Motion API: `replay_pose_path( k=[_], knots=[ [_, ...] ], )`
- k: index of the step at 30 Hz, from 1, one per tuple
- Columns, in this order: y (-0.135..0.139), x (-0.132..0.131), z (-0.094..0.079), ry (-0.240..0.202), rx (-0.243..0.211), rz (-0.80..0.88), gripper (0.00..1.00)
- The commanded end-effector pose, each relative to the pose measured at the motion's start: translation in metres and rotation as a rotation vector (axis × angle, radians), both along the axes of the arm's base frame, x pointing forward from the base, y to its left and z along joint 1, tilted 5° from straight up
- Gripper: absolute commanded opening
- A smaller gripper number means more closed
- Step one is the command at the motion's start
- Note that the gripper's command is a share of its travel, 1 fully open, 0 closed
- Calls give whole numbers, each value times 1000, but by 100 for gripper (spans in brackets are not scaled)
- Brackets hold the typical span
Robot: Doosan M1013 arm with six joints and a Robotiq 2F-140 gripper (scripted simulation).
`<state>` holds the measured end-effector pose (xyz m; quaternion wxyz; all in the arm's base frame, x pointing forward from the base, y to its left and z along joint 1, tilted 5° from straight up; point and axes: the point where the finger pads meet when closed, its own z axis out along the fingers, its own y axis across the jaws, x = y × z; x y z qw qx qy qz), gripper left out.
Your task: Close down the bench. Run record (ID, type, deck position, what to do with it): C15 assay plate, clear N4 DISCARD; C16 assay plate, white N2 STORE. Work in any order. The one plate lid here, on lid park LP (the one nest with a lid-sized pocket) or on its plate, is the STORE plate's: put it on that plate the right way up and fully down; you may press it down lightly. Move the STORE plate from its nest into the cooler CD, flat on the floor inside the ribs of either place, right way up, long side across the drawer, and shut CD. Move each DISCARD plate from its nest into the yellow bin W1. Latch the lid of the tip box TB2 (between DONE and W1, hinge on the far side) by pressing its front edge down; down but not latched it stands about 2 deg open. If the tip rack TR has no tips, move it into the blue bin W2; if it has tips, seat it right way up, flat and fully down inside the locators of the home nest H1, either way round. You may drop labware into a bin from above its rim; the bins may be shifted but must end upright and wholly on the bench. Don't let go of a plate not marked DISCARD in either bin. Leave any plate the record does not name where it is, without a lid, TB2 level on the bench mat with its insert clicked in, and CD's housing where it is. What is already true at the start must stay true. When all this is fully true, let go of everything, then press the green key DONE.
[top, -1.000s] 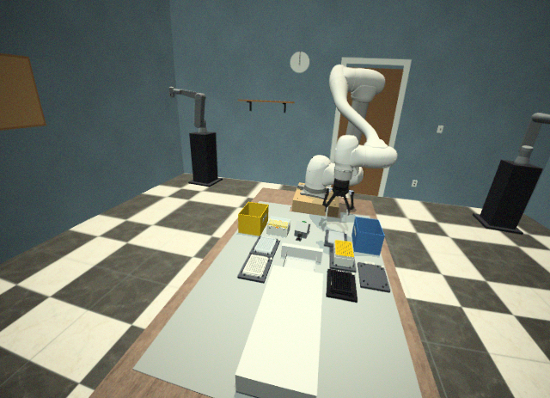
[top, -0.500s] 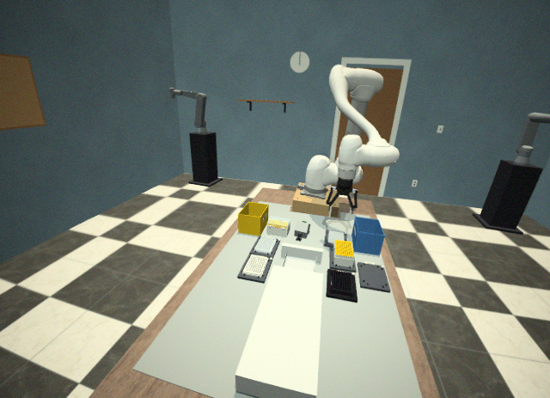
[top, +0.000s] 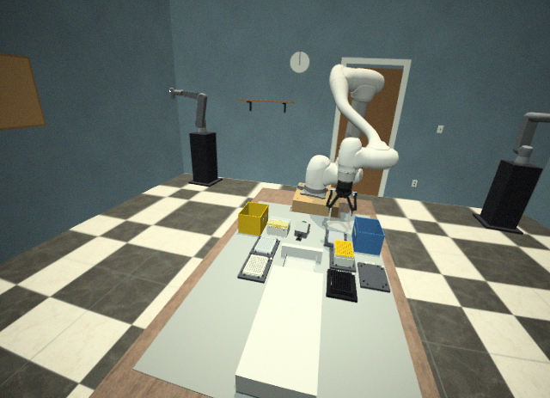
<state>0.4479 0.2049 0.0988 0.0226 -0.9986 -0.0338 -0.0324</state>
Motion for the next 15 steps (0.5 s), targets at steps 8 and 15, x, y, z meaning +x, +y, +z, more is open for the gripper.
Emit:
replay_pose_path(
  k=[8,15],
  knots=[
    [1,1,-13,0,0,0,66],
    [1,1,-20,0,0,0,66]
  ],
)
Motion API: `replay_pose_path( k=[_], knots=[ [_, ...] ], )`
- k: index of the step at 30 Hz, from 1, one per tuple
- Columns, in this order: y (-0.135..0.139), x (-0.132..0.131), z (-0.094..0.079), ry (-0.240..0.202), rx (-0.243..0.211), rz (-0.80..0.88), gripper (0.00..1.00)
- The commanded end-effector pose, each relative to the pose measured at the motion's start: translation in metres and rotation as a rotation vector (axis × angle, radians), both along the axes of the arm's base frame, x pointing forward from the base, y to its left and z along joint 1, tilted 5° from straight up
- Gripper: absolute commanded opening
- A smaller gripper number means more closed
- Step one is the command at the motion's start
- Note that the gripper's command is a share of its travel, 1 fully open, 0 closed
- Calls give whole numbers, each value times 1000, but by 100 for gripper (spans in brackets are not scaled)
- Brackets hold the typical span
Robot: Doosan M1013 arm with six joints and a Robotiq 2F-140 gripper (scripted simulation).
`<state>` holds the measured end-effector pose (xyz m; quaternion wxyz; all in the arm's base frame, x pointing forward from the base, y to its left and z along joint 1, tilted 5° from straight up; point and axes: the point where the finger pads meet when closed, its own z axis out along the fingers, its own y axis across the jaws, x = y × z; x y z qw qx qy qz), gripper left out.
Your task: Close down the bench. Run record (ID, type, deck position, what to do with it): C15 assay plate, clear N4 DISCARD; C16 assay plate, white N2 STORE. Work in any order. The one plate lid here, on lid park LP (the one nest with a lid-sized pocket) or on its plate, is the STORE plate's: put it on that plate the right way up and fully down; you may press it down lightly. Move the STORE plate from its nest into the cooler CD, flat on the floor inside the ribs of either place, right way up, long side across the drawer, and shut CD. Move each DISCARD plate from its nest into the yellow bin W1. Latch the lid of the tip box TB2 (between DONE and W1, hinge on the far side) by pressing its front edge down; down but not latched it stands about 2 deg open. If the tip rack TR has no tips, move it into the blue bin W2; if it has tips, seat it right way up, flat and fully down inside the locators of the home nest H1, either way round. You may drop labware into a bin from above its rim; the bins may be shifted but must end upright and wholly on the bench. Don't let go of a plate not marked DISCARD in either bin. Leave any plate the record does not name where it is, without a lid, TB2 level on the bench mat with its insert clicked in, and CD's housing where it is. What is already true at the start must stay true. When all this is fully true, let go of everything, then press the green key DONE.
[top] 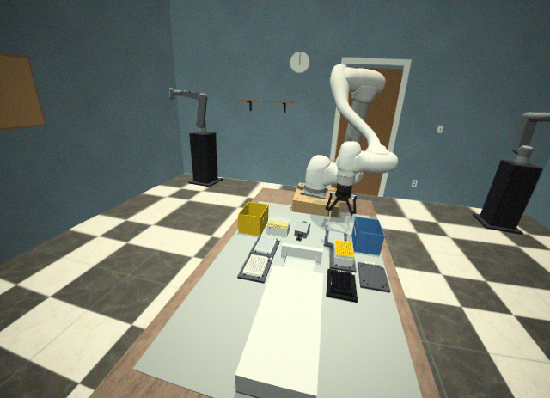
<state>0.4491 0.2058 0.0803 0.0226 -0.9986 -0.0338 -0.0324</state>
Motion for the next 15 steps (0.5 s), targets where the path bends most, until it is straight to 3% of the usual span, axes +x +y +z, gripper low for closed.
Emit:
replay_pose_path(
  k=[1,15],
  knots=[
    [0,0,-2,0,0,0,66],
    [1,1,-21,0,0,0,66]
  ],
)
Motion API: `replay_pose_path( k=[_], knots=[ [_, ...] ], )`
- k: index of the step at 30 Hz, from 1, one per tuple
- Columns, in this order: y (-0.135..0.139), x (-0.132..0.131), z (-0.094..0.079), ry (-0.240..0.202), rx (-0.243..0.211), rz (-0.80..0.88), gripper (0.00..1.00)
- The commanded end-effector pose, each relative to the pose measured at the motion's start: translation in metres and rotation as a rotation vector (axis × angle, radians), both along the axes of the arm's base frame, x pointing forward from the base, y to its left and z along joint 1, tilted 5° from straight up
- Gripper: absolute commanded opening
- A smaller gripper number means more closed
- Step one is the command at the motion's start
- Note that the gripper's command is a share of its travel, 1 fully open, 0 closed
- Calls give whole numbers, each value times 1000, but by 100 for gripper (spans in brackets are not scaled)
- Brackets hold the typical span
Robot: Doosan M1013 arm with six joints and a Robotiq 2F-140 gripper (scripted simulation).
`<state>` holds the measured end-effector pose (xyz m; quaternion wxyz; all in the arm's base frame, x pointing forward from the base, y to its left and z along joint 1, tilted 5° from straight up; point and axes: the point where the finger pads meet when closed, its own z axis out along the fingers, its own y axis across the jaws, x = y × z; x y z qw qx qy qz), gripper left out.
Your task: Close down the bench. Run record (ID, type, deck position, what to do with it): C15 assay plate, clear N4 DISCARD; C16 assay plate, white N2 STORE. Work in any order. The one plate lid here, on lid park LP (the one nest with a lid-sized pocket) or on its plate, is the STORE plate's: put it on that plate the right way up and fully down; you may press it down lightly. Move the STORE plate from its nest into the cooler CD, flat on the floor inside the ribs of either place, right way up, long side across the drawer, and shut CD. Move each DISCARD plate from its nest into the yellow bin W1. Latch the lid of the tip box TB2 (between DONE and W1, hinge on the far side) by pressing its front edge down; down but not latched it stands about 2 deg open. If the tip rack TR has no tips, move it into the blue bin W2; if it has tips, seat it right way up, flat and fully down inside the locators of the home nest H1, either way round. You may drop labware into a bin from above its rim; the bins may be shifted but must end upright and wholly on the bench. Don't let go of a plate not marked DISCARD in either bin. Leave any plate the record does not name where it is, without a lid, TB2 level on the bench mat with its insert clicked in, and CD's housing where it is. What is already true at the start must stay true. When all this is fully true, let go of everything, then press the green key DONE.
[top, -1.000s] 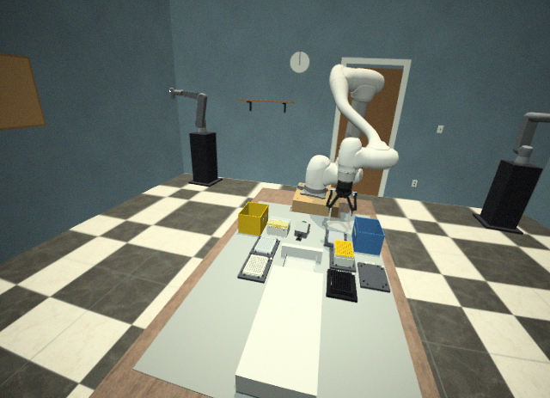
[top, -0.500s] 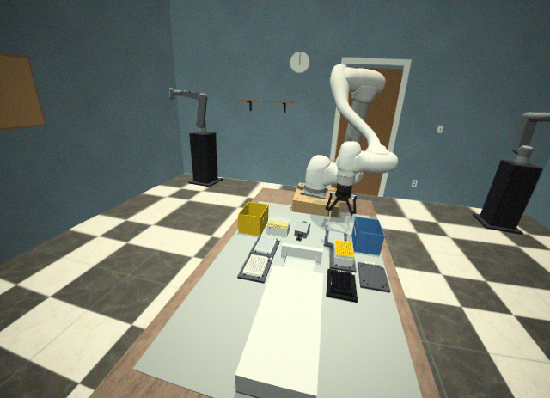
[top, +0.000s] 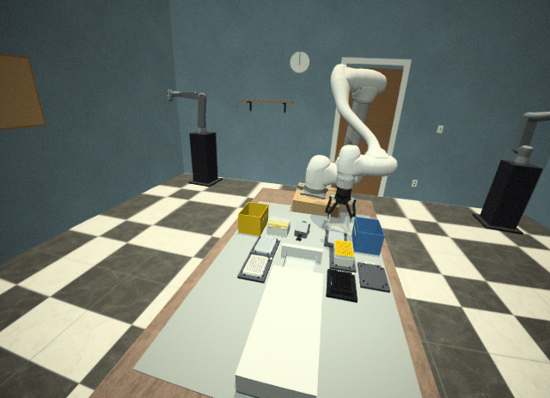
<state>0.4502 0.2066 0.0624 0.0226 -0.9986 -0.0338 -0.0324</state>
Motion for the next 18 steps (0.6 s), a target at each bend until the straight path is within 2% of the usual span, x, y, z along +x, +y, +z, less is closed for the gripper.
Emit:
replay_pose_path(
  k=[1,18],
  knots=[
    [0,0,-3,0,0,0,66],
    [1,1,-23,0,0,0,66]
  ],
)
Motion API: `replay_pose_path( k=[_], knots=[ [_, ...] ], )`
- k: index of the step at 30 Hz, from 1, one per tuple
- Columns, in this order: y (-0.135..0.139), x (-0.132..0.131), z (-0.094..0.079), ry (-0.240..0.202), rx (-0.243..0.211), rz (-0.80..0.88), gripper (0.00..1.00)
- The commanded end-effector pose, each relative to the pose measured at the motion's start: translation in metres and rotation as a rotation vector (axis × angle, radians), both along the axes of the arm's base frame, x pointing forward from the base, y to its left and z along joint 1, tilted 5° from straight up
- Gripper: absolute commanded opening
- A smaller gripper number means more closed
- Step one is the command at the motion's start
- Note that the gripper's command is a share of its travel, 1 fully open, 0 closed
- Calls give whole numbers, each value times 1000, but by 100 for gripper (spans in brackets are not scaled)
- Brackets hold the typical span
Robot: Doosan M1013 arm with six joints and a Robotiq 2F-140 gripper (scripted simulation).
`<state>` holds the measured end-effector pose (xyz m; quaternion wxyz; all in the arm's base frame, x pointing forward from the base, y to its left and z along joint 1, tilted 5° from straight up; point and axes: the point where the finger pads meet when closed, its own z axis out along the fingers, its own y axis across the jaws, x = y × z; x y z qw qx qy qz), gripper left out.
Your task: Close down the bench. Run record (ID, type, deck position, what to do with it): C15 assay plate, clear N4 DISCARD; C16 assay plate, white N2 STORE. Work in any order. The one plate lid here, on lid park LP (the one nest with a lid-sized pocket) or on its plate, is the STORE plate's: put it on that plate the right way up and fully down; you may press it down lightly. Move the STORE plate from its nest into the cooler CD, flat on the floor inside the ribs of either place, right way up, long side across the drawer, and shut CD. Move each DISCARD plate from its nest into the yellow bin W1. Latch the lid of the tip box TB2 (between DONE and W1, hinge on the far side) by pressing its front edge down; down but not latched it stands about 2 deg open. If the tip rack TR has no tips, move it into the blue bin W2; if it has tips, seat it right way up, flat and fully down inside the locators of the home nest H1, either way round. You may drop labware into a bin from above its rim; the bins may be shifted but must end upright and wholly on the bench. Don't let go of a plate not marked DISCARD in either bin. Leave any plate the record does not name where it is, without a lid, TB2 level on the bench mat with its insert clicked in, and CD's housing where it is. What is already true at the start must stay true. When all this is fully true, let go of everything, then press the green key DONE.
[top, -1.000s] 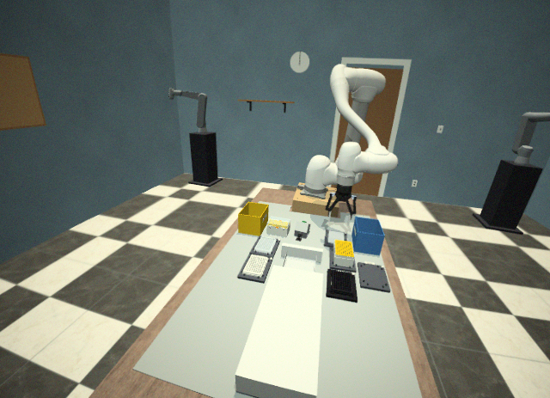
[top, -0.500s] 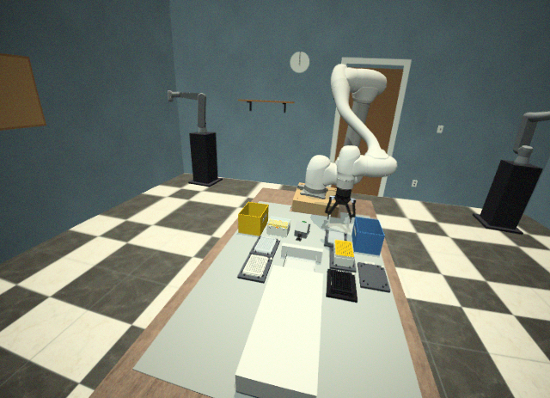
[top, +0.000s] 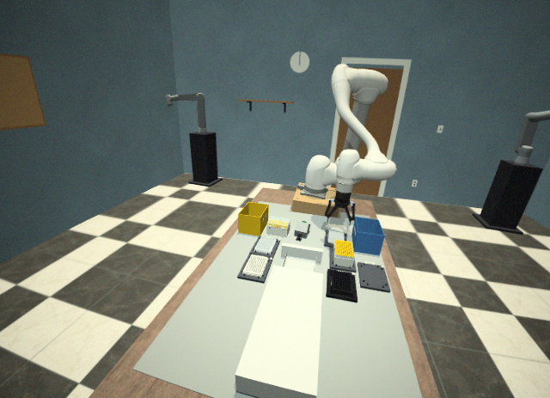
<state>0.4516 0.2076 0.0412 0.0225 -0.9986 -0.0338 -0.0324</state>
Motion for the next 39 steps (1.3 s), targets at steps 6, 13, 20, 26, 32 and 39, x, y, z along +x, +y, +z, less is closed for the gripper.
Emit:
replay_pose_path(
  k=[6,13,20,26,32,39],
  knots=[
    [0,1,-8,0,0,0,66],
    [1,1,-18,0,0,0,66],
    [1,2,-24,0,0,0,66],
    [2,2,-32,0,0,0,66],
    [2,2,-36,0,0,0,66],
    [2,3,-42,0,0,0,66]
  ],
)
